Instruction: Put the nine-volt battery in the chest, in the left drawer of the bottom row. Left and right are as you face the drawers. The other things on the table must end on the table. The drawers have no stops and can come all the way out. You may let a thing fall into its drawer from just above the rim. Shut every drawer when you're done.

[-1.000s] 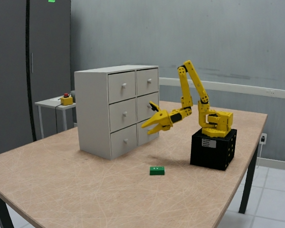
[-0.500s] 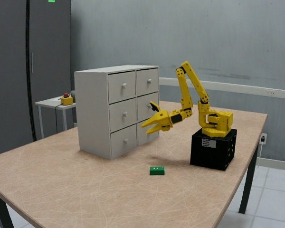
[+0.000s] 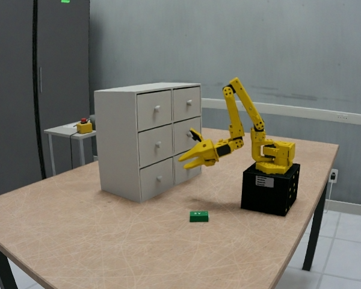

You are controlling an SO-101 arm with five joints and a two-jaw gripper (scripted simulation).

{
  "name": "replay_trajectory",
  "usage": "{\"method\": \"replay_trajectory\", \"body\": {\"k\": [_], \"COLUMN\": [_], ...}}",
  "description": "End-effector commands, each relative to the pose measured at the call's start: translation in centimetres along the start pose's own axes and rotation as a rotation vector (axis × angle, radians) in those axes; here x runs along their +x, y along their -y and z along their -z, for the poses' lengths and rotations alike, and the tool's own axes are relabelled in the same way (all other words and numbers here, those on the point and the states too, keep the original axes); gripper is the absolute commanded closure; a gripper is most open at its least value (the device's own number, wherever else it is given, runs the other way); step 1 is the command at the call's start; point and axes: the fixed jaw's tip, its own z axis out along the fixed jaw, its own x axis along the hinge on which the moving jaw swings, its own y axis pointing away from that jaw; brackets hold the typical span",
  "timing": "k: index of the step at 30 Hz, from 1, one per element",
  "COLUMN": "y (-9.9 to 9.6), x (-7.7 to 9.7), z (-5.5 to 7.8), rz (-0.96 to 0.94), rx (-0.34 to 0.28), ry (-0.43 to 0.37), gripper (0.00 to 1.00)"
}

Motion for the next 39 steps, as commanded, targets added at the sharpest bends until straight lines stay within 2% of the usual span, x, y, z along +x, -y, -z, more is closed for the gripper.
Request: {"method": "replay_trajectory", "body": {"k": [1,13,39], "y": [-0.2,3.0,3.0], "x": [0.1,0.3,0.3], "z": [-0.1,-4.9,-4.9], "rz": [-0.011,-0.035,-0.035], "rx": [-0.011,0.033,0.034], "ry": [0.001,0.051,0.052], "gripper": [0.79,0.79,0.79]}}
